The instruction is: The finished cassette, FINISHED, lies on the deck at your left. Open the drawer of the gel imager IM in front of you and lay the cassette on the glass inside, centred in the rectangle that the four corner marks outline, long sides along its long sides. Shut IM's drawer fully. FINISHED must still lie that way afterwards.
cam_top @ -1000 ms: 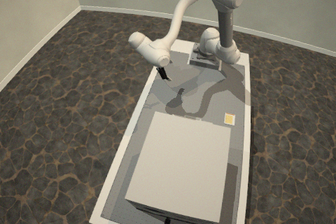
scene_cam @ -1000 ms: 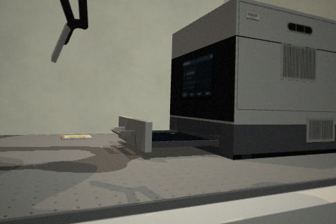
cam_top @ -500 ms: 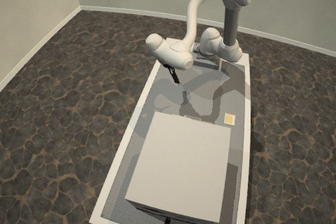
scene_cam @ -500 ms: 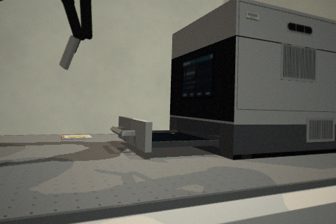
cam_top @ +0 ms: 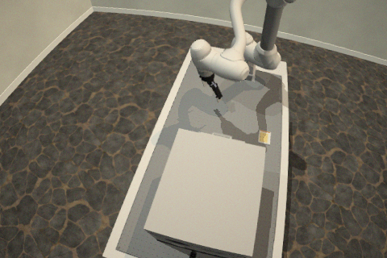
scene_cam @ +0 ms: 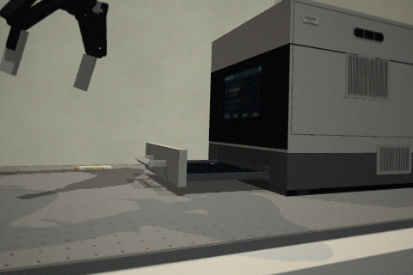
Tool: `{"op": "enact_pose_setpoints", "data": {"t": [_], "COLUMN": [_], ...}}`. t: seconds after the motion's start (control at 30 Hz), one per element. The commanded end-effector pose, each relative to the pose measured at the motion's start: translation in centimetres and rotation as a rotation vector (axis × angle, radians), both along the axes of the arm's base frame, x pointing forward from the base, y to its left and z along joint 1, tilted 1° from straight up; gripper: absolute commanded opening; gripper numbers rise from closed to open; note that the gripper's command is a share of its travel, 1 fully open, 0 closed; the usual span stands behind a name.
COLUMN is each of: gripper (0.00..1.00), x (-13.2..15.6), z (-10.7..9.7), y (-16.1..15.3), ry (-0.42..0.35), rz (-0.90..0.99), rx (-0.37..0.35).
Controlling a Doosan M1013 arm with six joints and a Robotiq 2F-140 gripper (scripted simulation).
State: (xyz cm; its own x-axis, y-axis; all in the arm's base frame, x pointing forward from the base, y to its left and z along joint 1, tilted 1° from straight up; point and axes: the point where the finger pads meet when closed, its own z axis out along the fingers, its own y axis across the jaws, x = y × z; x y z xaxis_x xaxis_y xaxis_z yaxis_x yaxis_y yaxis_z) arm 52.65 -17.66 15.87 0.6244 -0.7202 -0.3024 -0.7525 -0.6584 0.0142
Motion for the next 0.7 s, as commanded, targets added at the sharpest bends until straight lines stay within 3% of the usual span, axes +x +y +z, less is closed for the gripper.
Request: {"op": "enact_pose_setpoints", "data": {"t": [0.0, 0.67], "gripper": [1.0, 1.0], "x": [0.4, 2.9], "z": [-0.4, -0.5], "y": [1.6, 9.3], "ry": [-0.047, -0.24], "rz": [0.109, 0.598], "rx": [-0.019, -0.098]}}
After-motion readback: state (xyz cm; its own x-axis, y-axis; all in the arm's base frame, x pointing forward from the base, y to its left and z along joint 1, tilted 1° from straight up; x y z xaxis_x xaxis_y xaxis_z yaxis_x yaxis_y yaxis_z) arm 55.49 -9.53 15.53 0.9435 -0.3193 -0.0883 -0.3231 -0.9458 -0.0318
